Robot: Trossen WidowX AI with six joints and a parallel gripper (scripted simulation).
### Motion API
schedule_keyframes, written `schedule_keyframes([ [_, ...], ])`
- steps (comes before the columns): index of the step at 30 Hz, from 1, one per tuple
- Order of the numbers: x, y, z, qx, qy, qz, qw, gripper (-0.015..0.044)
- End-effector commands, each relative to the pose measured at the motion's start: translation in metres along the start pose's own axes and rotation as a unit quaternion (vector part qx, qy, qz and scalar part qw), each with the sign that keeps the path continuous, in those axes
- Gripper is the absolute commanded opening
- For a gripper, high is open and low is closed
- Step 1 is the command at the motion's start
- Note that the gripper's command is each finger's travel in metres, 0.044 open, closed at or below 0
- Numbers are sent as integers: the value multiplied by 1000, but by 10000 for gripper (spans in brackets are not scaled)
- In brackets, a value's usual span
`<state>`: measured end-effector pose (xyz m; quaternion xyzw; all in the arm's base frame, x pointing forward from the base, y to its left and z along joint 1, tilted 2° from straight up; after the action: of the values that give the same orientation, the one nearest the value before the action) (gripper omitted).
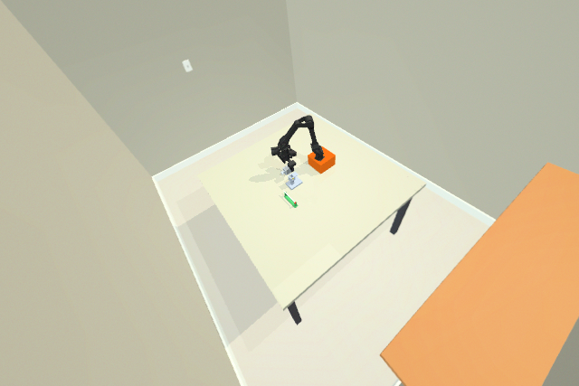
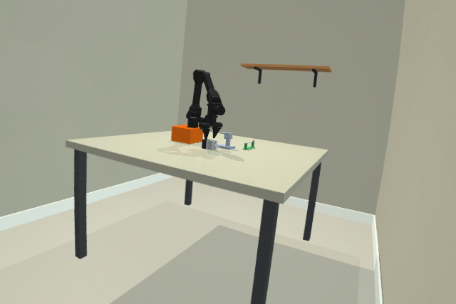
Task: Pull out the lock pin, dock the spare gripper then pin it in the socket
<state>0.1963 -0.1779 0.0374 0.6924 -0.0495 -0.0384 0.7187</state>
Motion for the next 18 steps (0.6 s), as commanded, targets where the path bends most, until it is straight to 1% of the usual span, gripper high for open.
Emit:
schedule_keyframes([
  [1, 2, 20, 1, -2, 0, 3, 1000, 440],
  [6, 0, 56, 0, -2, 0, 3, 1000, 440],
  [9, 0, 57, 0, -2, 0, 3, 1000, 440],
  [10, 2, 49, 2, -4, 0, 13, 1000, 440],
  [12, -1, 50, 2, -1, -9, 59, 998, 440],
  [18, -14, 61, 1, -19, -19, 272, 962, 440],
])
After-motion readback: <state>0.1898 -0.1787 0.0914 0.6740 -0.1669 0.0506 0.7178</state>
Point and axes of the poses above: the point midway between the two fingers, 35 mm back from their tips, its own y axis back along the fingers, its own z axis across the jaws, x = y × z, the point moved 3 cm from there along y, back along the fingers, and after that the axes turned 7 degrees about y, right-handed, at the moved point
